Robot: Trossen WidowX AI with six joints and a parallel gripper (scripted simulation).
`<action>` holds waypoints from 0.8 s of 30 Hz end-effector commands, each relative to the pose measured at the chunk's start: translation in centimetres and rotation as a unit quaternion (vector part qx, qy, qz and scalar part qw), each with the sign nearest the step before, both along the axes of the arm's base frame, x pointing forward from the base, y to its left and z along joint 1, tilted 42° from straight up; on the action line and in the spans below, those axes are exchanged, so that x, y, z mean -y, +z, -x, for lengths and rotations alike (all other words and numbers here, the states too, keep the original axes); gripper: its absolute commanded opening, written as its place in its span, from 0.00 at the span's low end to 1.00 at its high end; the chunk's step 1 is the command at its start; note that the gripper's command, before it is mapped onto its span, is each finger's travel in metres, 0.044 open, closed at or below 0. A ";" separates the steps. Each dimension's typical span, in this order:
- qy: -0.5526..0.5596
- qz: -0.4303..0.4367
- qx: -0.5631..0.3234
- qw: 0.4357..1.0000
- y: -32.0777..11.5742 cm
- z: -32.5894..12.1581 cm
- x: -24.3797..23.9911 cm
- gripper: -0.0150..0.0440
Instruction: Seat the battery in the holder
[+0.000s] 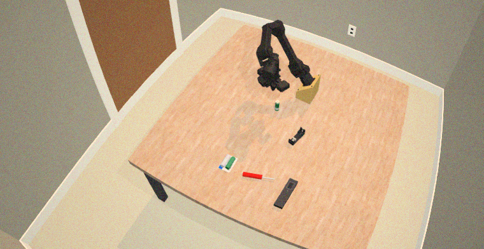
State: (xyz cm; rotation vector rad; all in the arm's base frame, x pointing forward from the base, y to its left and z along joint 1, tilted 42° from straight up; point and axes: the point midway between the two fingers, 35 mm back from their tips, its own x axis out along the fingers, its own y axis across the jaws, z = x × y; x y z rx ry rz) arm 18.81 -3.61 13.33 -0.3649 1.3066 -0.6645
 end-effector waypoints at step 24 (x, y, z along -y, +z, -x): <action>-0.001 0.020 -0.012 1.000 -5.7 -0.7 5.2 0.25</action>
